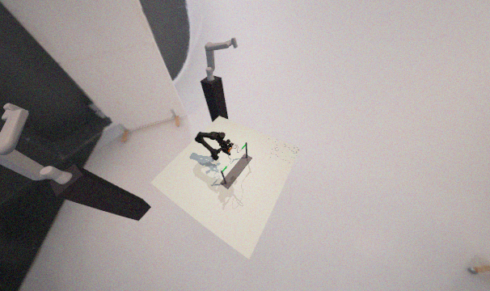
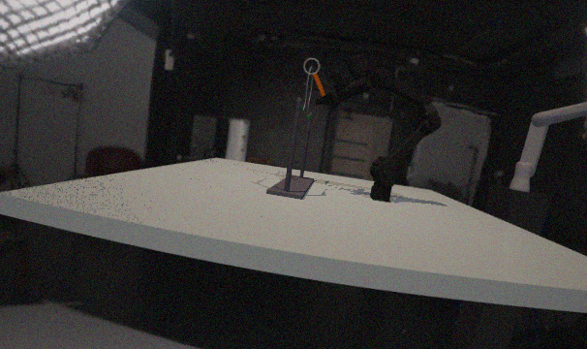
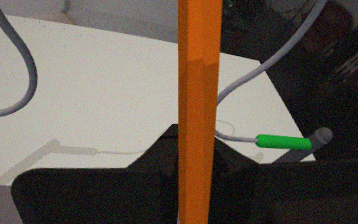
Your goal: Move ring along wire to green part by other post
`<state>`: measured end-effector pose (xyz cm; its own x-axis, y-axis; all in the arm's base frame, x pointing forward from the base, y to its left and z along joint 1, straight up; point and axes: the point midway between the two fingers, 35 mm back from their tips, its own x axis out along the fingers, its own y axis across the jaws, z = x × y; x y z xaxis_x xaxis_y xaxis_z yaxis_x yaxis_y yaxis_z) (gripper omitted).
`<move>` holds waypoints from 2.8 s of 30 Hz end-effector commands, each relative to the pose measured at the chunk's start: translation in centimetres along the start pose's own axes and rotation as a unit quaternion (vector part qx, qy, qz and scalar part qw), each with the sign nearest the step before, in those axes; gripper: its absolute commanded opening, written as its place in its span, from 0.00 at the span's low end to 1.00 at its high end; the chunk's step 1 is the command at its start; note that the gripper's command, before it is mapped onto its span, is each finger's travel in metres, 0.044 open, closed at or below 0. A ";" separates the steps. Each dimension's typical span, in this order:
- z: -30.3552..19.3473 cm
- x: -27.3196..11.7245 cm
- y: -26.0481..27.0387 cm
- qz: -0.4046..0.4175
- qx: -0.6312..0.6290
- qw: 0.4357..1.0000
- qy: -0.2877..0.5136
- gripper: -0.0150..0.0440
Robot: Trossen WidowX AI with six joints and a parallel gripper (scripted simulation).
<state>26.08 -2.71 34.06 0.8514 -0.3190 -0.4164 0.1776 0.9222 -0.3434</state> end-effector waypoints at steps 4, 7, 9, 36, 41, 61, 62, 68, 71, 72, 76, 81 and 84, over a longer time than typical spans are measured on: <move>-0.2 0.1 -0.4 -0.026 -0.046 0.999 -0.004 0.00; -0.2 0.1 -0.5 -0.037 -0.065 0.997 -0.007 0.00; -0.1 0.1 -0.7 -0.044 -0.077 0.996 -0.008 0.00; 0.4 0.1 -2.3 -0.137 -0.241 0.960 -0.030 0.00; 0.5 0.0 -2.5 -0.154 -0.271 0.950 -0.034 0.00; 1.3 -0.3 -3.4 -0.216 -0.382 0.897 -0.048 0.00; 1.3 -0.3 -3.5 -0.219 -0.387 0.894 -0.049 0.00; 1.6 -0.4 -3.7 -0.238 -0.420 0.874 -0.053 0.00; 1.7 -0.5 -3.8 -0.247 -0.436 0.863 -0.055 0.00; 1.8 -0.5 -3.9 -0.250 -0.442 0.860 -0.056 0.00; 2.0 -0.6 -4.0 -0.262 -0.463 0.845 -0.058 0.00; 2.2 -0.7 -4.1 -0.277 -0.489 0.825 -0.062 0.00; 2.4 -0.8 -4.2 -0.286 -0.504 0.813 -0.064 0.00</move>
<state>25.81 -5.77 37.86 0.8261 -0.5543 0.1010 0.1279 0.0100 -0.9917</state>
